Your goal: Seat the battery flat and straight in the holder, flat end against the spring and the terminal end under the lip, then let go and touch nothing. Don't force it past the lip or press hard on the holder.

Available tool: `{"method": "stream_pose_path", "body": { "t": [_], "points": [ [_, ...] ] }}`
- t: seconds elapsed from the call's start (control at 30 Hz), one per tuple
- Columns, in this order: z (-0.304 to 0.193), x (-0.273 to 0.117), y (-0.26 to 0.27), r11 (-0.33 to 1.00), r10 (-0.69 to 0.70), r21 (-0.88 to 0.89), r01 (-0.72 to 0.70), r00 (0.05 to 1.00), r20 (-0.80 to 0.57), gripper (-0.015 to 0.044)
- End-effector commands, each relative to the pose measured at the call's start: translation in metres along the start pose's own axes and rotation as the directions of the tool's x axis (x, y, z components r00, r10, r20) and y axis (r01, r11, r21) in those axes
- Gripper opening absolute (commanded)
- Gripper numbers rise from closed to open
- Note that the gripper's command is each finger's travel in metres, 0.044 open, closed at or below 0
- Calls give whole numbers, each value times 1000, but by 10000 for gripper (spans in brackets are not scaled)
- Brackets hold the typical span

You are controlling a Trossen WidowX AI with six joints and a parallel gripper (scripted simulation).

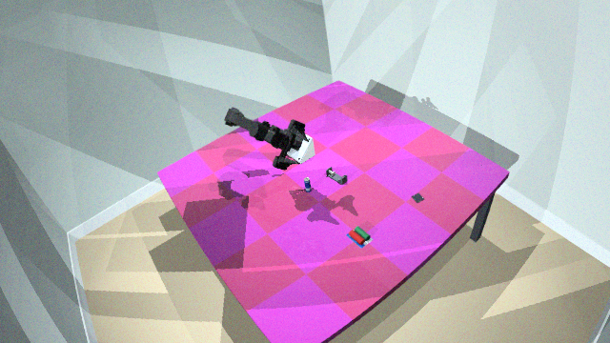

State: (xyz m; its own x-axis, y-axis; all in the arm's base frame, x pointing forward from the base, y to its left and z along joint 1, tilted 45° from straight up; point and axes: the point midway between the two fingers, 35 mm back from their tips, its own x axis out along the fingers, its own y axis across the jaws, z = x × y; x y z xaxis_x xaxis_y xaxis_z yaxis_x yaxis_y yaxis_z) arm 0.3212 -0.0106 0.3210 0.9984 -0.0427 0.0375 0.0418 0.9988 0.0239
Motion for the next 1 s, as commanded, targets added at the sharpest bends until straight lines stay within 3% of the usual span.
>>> {"method": "stream_pose_path", "body": {
  "t": [0.0,0.07,0.17,0.27,0.37,0.5,0.63,0.97],
  "points": [
    [-3,2,0,1000,-5,12,5,1000,-19,374],
    [-30,13,-2,993,-44,98,61,985,-166,321],
    [-88,21,-6,946,-139,197,257,871,-471,243],
    [-136,11,-11,863,-251,150,483,667,-701,164],
    [-169,-11,-18,748,-385,-16,663,415,-824,85],
    [-182,-40,-28,556,-584,-305,774,102,-806,0],
    [-177,-54,-34,440,-693,-464,769,-37,-720,0],
    [-175,-57,-35,419,-713,-496,761,-63,-698,0]
  ]
}}
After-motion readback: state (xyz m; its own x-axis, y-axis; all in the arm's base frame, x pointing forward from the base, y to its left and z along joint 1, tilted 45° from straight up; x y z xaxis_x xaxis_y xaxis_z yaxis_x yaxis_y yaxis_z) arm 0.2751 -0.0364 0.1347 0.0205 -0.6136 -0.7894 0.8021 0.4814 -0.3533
